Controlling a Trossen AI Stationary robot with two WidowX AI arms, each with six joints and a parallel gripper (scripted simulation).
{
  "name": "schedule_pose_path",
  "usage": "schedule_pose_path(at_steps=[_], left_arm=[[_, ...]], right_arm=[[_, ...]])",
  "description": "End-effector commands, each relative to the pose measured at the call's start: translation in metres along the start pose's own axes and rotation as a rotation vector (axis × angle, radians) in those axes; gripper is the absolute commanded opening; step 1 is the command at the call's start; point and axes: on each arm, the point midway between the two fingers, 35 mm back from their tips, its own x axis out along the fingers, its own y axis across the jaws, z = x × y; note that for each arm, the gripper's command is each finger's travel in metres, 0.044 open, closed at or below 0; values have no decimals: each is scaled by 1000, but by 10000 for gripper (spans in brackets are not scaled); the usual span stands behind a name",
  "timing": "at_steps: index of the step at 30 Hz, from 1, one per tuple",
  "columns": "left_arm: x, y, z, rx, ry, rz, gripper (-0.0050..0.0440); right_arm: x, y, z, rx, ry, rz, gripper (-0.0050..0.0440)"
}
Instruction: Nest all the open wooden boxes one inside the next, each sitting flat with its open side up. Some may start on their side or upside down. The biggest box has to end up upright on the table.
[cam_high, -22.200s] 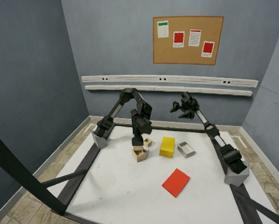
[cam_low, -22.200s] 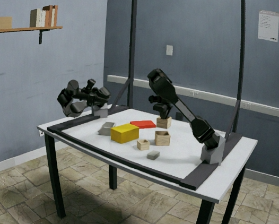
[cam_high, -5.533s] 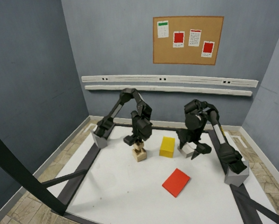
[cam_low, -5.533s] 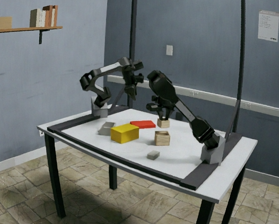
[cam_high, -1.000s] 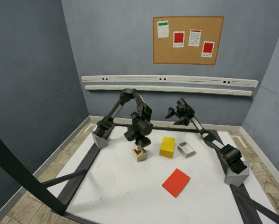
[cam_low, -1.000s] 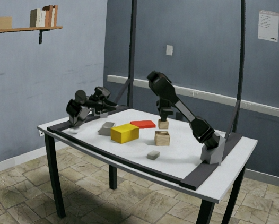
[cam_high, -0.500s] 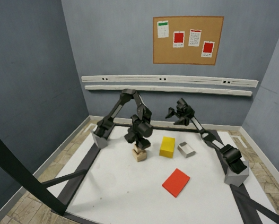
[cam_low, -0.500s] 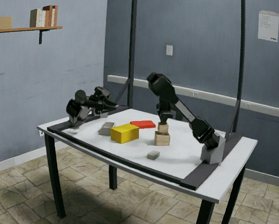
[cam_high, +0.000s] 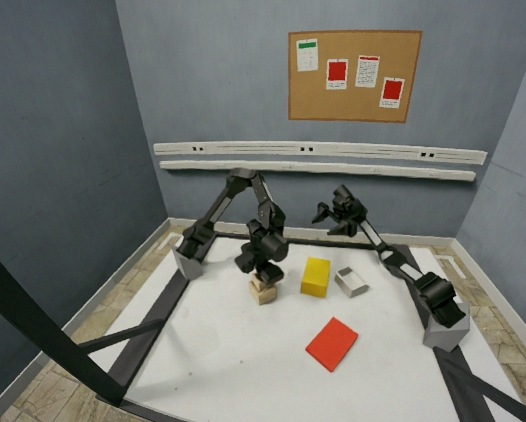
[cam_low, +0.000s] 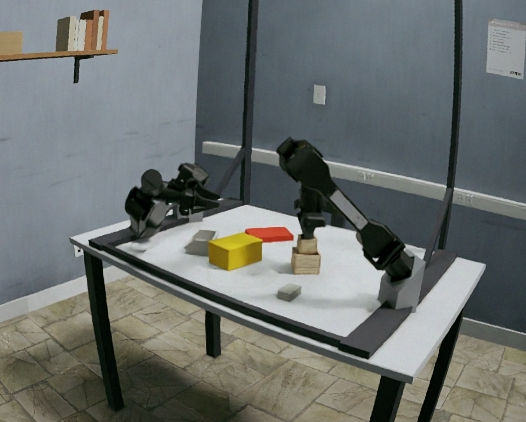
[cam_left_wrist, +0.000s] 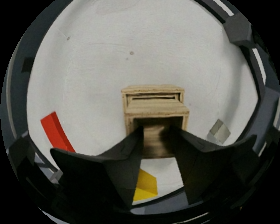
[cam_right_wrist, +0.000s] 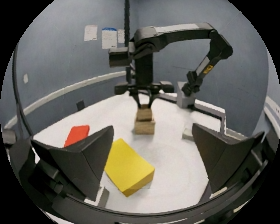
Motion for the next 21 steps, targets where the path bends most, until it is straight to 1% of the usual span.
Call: schedule_pose_path(at_steps=[1,21], left_arm=[[0,-1,-3,-8,4,9,198],[11,-1,-2,-4,3,5,198]], right_arm=[[5,2,9,-29,6,13,400],[5,2,9,-29,6,13,400]])
